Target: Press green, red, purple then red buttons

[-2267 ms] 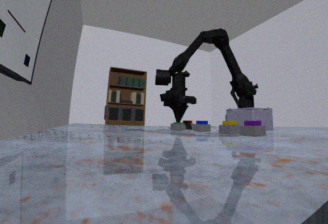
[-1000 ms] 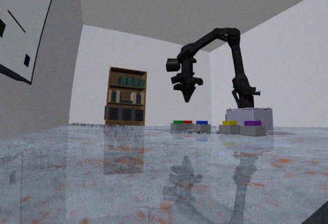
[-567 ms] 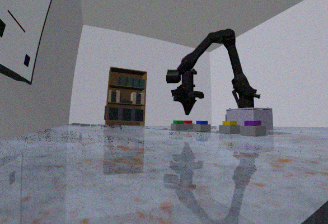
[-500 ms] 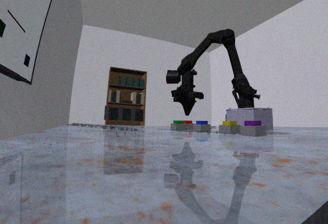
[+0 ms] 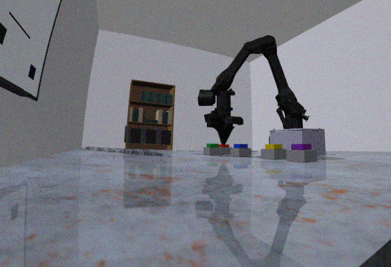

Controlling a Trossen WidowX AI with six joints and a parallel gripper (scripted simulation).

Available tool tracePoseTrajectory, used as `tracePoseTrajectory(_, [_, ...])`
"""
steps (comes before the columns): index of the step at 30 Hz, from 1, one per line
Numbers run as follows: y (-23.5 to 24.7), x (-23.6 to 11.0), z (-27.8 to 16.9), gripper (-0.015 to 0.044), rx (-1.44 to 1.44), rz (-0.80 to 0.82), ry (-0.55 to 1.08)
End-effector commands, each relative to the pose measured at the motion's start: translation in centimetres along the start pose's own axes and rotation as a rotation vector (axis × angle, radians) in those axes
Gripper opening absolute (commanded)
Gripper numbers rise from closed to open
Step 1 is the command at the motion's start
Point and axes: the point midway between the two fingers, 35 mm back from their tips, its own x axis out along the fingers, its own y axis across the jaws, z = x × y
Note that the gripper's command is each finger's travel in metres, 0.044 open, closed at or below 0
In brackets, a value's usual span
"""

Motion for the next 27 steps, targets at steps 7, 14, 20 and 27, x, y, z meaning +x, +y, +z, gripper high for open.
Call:
tracePoseTrajectory(7, [0.1,0.6,-0.1,0.0020,-0.002,0.002,0.000])
tracePoseTrajectory(14, [0.1,0.6,-0.1,0.0020,-0.002,0.002,0.000])
tracePoseTrajectory(20, [0.0,0.3,0.0,0.0020,-0.001,0.000,0.000])
tracePoseTrajectory(27, [0.0,-2.8,0.0,0.0020,-0.002,0.001,0.000])
